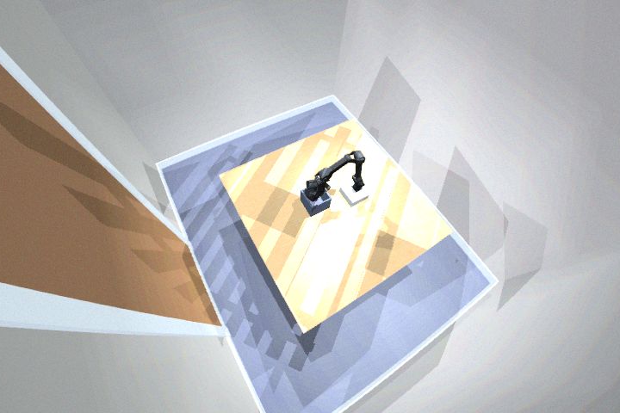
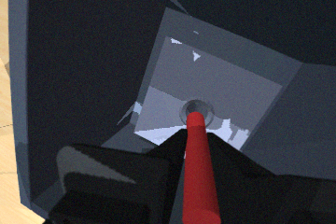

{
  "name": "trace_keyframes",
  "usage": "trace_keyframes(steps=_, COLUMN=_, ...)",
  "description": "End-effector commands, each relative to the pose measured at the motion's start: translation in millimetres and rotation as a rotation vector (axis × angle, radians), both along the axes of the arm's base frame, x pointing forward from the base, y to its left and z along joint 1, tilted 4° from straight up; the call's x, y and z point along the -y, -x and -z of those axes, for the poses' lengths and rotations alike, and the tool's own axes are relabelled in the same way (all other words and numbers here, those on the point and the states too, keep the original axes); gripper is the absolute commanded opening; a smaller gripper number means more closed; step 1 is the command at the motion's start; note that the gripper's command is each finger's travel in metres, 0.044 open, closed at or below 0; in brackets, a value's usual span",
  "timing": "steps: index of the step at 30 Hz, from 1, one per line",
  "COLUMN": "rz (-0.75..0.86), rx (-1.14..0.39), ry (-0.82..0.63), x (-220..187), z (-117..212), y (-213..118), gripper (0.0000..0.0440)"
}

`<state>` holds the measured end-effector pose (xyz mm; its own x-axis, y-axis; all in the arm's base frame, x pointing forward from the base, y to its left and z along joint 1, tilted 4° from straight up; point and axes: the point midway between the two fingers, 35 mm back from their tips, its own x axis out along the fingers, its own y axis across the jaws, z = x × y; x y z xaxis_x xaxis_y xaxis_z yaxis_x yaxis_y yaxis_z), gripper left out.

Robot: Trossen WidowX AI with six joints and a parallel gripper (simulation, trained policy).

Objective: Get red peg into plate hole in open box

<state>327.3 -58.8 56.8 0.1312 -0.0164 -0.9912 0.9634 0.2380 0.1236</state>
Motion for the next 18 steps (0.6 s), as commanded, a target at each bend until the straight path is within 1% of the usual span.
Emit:
trace_keyframes(steps=1, rz=-0.013, rx=-0.018, ry=0.002, x=1.5, z=8.3, y=-1.2, gripper=0.0011)
trace_keyframes(steps=5, rz=-0.025, rx=-0.05, ry=-0.005, x=1.4, z=14.9, y=1.4, gripper=0.0094)
trace_keyframes(steps=7, rz=-0.03, rx=-0.062, ry=-0.011, x=1.4, z=16.9, y=1.9, gripper=0.012)
trace_keyframes(steps=12, rz=-0.031, rx=-0.068, ry=-0.03, x=5.7, z=14.0, y=0.1, gripper=0.0116)
trace_keyframes(steps=16, rz=-0.032, rx=-0.077, ry=-0.065, x=7.2, z=12.0, y=-1.4, gripper=0.0124)
trace_keyframes(steps=18, rz=-0.033, rx=-0.075, ry=-0.082, x=7.8, z=9.7, y=-3.1, gripper=0.0137)
